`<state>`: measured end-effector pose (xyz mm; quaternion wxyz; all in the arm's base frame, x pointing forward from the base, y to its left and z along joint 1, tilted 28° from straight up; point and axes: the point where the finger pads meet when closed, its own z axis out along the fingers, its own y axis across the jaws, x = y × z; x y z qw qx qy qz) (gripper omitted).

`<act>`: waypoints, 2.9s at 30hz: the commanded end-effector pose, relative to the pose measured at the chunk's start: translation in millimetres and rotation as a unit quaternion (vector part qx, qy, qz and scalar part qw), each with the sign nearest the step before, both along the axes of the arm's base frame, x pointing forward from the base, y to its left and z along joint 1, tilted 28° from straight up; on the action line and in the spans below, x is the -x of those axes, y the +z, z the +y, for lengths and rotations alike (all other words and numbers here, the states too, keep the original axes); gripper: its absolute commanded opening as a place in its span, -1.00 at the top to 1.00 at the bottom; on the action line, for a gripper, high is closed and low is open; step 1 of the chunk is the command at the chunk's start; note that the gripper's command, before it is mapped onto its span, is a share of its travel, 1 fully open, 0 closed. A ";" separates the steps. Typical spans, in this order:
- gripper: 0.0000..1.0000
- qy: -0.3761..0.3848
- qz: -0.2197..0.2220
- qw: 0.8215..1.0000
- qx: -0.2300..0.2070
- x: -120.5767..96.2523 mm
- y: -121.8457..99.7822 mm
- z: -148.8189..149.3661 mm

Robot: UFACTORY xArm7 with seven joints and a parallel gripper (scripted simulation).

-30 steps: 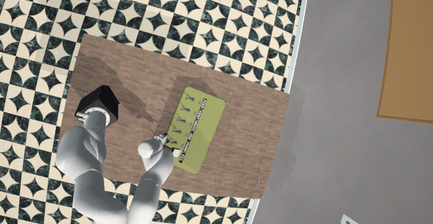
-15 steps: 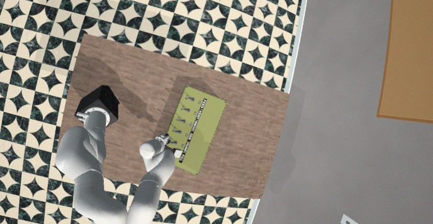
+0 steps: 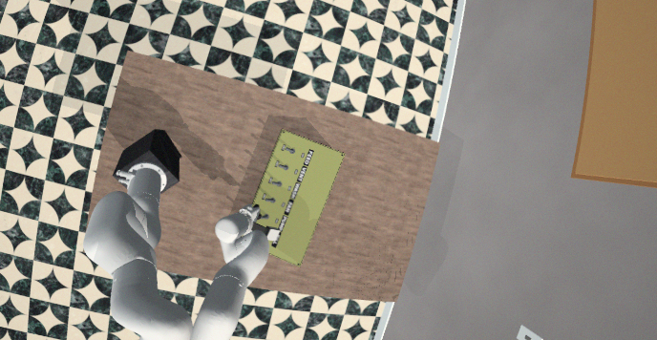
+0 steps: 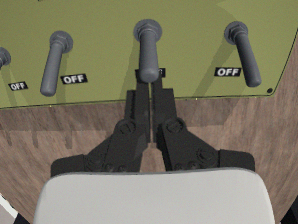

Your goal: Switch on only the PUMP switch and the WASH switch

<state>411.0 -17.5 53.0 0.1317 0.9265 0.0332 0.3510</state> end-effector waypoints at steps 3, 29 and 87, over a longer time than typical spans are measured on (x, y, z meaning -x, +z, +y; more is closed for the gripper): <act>1.00 0.000 0.000 1.000 0.000 -3.9 3.4 1.3; 1.00 0.000 0.000 1.000 0.000 -10.8 9.4 2.7; 1.00 0.000 0.000 1.000 0.000 28.2 33.2 10.6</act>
